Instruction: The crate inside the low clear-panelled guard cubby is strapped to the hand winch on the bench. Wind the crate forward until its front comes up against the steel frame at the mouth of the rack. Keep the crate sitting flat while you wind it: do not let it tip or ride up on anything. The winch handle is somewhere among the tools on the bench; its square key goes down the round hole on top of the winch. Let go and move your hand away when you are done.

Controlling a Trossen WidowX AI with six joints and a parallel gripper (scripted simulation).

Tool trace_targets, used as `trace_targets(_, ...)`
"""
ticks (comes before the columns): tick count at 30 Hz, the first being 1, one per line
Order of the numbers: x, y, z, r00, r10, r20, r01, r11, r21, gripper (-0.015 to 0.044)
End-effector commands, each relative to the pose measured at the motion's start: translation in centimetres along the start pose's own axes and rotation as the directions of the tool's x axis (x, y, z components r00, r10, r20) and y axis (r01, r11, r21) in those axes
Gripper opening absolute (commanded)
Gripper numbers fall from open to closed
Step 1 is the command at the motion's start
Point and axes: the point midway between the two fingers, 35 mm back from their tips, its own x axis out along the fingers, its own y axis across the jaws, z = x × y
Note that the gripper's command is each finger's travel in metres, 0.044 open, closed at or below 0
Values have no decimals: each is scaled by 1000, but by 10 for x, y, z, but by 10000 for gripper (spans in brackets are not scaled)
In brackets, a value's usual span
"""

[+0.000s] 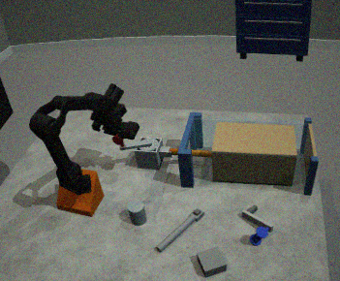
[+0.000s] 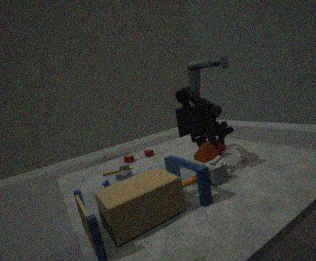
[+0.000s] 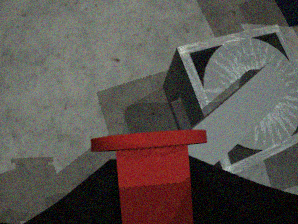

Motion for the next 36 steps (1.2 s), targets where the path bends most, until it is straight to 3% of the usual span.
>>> trace_targets(1,-1,-9,-12,999,-19,-26,19,1000,1,0)
trace_targets(36,-12,-43,-34,999,-22,-29,22,1000,2,0)
